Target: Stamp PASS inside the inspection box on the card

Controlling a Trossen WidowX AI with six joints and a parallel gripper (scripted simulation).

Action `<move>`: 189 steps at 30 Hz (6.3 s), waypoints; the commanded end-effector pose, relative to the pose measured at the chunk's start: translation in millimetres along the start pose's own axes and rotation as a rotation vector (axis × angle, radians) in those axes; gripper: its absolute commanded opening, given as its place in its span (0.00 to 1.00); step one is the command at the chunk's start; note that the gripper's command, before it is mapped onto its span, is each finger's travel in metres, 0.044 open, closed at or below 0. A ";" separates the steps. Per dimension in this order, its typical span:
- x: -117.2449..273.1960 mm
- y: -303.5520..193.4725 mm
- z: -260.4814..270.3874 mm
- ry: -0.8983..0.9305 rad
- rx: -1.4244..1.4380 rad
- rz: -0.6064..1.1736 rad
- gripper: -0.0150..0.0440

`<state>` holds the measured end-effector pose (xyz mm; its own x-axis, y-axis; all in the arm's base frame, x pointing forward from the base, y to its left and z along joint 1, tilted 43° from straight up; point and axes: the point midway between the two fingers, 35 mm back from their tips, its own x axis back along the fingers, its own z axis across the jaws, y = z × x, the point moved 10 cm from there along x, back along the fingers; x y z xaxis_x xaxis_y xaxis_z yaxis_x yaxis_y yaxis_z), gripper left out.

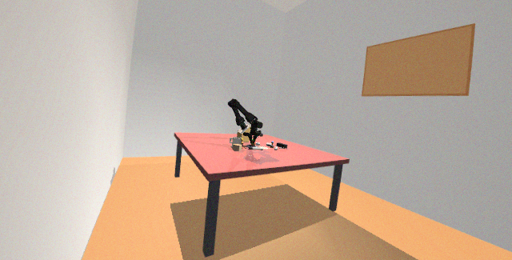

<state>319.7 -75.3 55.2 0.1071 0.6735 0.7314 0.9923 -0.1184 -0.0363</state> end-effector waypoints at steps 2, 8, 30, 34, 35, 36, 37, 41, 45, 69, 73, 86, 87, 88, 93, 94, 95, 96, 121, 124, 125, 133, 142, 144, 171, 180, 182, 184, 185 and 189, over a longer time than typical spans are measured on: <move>-1.5 0.2 -0.7 -0.003 -0.001 0.000 0.25; -1.5 0.2 -0.7 -0.003 -0.001 0.000 0.25; 5.6 0.3 -0.7 -0.003 -0.001 0.000 0.25; 7.5 0.3 -0.7 -0.003 -0.001 0.000 0.25; 8.0 0.3 -0.7 -0.002 -0.001 0.000 0.25; 8.4 0.3 -0.7 -0.002 -0.001 0.000 0.25; 8.7 0.3 -0.7 -0.002 -0.001 0.000 0.25; 12.6 0.6 -0.6 -0.002 -0.001 0.000 0.25; 18.9 0.9 -0.5 -0.001 -0.001 0.000 0.25; 56.6 0.4 -0.6 0.000 -0.001 0.000 0.25; 57.1 1.5 2.6 0.001 0.021 -0.001 0.25; 59.3 16.8 68.3 0.008 0.460 -0.007 0.25; 59.4 17.4 73.7 0.008 0.494 -0.007 0.25; 59.4 17.9 79.1 0.008 0.528 -0.008 0.25; 59.2 19.1 106.3 0.006 0.699 -0.008 0.25; 59.1 19.1 111.9 0.005 0.733 -0.008 0.25; 58.9 19.0 117.4 0.004 0.767 -0.008 0.25; 58.8 18.9 121.9 0.004 0.794 -0.008 0.25; 46.3 19.7 125.8 0.004 0.817 -0.008 0.25; 44.3 19.8 125.8 0.004 0.817 -0.008 0.25; 43.6 19.9 125.8 0.004 0.817 -0.008 0.25; 38.2 20.1 125.9 0.004 0.817 -0.008 0.25; 32.2 20.3 126.0 0.004 0.817 -0.008 0.25; 30.8 20.3 126.0 0.004 0.817 -0.008 0.25; 12.8 20.2 125.9 0.003 0.817 -0.008 0.25; 6.9 19.9 125.8 0.003 0.817 -0.008 0.25; 5.5 19.9 125.7 0.003 0.817 -0.007 0.25; 4.2 19.8 125.7 0.003 0.817 -0.007 0.25; 3.6 19.7 125.7 0.003 0.817 -0.007 0.25; 0.9 19.6 125.6 0.003 0.817 -0.007 0.25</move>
<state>347.5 16.4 -28.6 0.1026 0.6679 0.7371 0.7283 0.4543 -0.5130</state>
